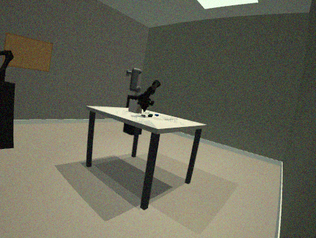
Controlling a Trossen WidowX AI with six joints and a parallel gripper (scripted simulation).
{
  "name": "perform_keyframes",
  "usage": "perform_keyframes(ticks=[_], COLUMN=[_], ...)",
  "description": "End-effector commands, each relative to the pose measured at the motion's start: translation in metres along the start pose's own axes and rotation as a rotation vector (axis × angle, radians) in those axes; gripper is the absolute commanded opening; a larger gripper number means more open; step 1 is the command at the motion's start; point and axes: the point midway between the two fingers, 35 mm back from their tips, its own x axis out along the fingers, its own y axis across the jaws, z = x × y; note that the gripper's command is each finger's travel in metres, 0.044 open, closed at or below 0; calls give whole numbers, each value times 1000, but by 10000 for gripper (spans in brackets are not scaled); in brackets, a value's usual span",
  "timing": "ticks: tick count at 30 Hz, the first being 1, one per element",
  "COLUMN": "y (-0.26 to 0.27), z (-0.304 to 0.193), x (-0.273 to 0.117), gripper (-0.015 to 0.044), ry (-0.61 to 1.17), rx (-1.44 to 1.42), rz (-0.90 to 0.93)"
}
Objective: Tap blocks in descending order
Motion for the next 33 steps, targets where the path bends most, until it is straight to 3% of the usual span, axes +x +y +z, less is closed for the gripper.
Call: perform_keyframes(ticks=[1,28,33], y=[1,2,1], z=[-3,-3,-3], x=[10,35,5], gripper=[20,20,20], ry=[5,5,6], rx=[11,11,11], rz=[10,11,10])
